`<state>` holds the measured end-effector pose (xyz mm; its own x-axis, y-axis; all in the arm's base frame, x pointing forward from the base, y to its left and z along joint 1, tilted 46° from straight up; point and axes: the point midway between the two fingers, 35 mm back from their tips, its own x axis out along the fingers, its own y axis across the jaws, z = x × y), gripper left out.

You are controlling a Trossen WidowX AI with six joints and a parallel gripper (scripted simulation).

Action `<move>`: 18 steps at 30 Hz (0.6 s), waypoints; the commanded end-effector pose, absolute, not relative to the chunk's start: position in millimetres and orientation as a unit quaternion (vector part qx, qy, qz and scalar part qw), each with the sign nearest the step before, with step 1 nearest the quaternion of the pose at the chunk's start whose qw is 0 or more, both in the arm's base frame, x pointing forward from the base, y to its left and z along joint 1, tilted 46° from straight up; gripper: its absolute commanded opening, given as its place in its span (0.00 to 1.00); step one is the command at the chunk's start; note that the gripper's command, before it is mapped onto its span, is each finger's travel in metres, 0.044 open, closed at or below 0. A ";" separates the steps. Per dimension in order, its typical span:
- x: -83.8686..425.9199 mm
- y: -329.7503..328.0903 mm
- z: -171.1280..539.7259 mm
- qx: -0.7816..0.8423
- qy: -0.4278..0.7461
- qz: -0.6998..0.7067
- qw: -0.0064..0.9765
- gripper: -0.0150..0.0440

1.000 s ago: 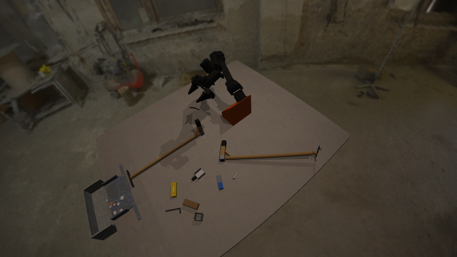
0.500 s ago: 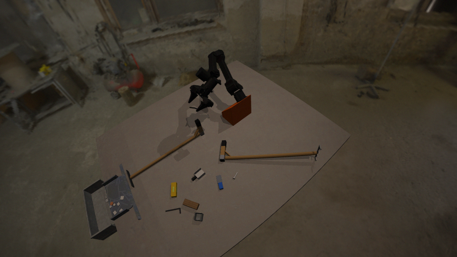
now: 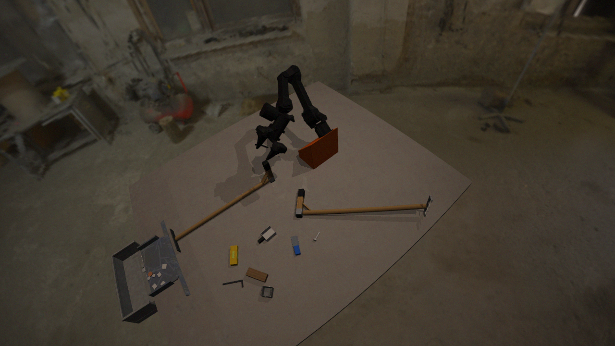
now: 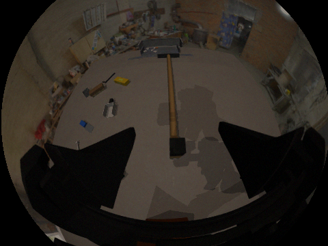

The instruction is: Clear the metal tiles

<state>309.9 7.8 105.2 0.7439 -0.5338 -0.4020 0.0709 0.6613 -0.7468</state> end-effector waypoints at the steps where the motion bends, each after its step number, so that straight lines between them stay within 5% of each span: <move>1: 307.0 -8.5 89.6 -0.363 0.339 -0.186 0.848 1.00; 18: 298.4 -41.6 63.6 -0.335 0.391 -0.209 0.831 1.00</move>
<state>300.0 -41.0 66.3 0.6154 -0.6089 -0.5005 0.0884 0.6843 -0.7238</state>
